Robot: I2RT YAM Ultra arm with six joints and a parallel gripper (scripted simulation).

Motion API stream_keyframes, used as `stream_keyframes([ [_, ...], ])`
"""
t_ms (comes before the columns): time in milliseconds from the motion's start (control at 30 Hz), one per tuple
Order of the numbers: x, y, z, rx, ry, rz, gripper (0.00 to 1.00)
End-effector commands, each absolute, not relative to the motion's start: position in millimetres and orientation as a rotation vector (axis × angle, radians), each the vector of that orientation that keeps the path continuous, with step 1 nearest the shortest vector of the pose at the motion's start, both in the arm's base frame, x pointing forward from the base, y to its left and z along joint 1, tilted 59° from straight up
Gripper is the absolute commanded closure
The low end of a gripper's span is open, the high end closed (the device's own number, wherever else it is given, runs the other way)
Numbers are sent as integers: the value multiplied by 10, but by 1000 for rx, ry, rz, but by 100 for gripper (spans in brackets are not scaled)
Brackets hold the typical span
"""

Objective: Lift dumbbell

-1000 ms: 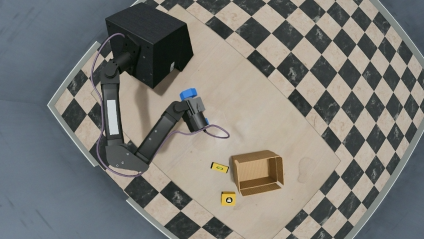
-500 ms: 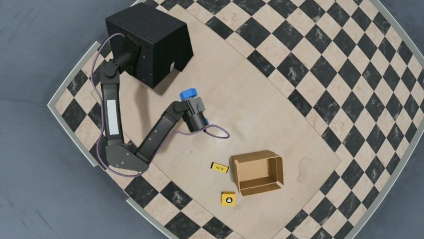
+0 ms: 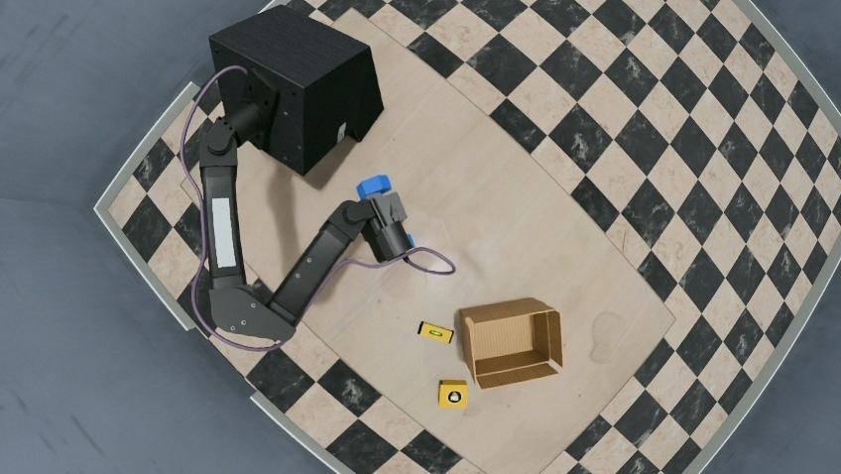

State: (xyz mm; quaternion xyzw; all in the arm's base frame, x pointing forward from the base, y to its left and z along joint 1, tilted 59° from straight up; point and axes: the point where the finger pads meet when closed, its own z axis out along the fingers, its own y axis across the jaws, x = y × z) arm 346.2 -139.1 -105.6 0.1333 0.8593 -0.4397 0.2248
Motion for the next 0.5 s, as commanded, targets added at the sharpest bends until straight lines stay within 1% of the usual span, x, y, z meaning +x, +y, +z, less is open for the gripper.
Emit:
stream_keyframes([
  [0,3549,-1379,-1057,369,2347,-1212,100],
  [300,3531,-1345,-1063,361,2355,-1214,100],
  [467,3576,-1303,-939,371,2335,-1200,100],
])
